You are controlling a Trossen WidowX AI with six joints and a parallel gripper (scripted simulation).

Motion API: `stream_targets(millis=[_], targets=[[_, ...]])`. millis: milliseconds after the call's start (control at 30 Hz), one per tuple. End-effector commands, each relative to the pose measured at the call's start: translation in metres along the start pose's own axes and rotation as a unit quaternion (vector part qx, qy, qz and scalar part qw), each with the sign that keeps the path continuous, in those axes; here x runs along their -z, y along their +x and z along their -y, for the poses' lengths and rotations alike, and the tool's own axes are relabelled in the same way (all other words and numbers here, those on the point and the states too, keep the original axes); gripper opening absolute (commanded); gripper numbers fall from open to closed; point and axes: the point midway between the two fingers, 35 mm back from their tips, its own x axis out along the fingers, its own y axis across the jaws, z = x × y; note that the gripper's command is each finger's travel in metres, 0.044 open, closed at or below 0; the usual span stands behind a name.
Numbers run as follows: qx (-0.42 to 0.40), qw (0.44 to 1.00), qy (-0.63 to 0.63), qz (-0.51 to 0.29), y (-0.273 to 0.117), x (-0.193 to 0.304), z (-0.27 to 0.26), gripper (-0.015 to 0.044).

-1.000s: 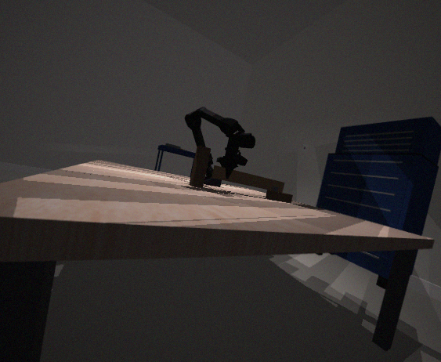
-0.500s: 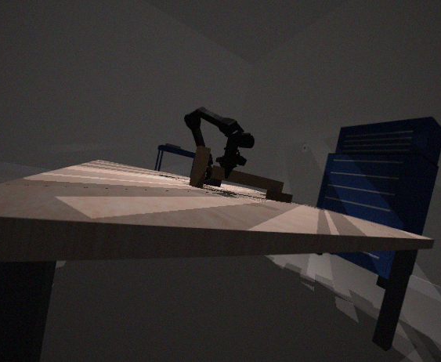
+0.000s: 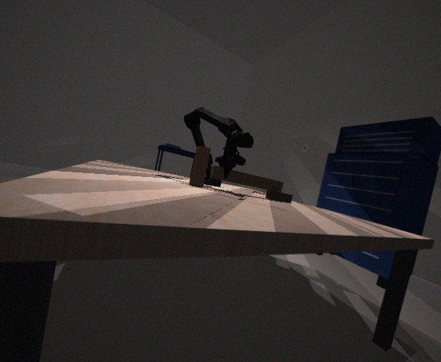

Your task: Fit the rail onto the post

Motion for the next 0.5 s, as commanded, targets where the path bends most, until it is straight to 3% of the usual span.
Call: stream_targets(millis=[0,467], targets=[[0.001,1.000,-0.002,-0.001,-0.0009,0.0021,0.0002,0.0000],[0.001,1.000,-0.002,-0.001,-0.0021,0.0062,0.0002,0.0000]])
